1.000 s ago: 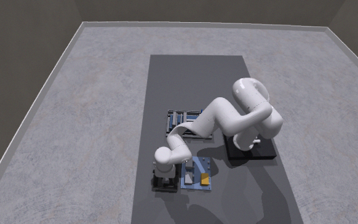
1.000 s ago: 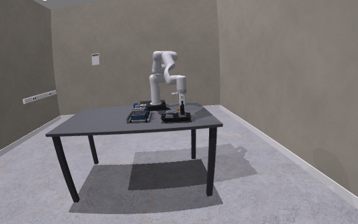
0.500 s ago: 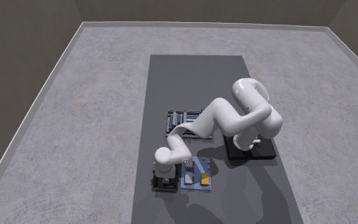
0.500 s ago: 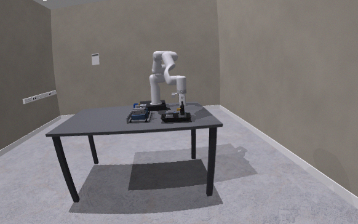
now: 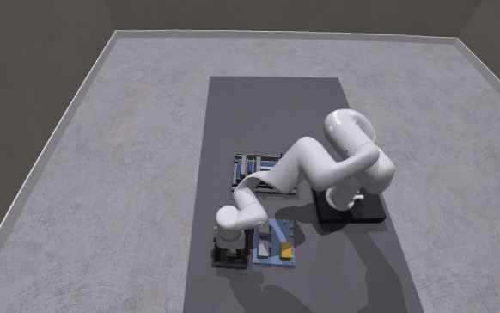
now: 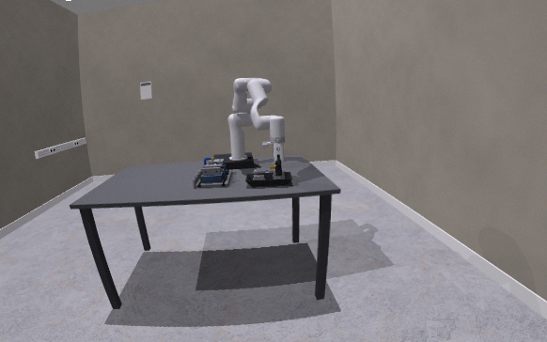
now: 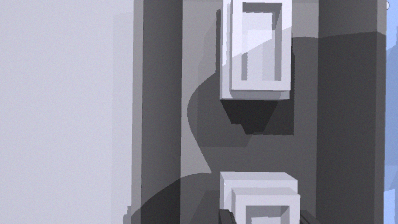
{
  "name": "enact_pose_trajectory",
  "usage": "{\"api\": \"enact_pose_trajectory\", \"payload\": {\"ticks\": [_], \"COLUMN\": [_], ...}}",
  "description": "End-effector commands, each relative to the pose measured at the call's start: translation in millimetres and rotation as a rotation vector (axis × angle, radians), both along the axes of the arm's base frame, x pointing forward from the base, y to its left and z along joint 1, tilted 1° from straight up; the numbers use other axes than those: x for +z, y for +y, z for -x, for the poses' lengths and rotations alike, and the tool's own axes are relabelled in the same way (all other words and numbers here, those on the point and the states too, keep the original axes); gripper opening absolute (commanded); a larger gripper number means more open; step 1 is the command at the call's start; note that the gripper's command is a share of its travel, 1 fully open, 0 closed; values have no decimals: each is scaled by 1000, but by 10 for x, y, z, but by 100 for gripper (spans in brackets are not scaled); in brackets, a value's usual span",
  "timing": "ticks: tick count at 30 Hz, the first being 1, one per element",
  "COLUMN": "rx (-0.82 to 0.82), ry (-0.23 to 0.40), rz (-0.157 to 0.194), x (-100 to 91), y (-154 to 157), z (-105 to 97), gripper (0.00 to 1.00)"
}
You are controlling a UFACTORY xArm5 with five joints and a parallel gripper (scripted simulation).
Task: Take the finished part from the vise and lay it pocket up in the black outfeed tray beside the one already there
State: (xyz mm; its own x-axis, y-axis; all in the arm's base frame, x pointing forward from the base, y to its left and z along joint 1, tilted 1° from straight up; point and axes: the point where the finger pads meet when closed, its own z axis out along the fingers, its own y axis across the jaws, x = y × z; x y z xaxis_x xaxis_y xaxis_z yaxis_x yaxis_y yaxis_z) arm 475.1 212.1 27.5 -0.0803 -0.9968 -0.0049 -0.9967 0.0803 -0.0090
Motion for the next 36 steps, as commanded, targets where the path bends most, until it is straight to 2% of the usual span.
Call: {"api": "enact_pose_trajectory", "payload": {"ticks": [1,36], "rx": [0,0], "ry": [-4,-4], "rz": [-2,-2], "x": [14,-111], "y": [7,8], "z": [-15,-19], "gripper": [0,0]}}
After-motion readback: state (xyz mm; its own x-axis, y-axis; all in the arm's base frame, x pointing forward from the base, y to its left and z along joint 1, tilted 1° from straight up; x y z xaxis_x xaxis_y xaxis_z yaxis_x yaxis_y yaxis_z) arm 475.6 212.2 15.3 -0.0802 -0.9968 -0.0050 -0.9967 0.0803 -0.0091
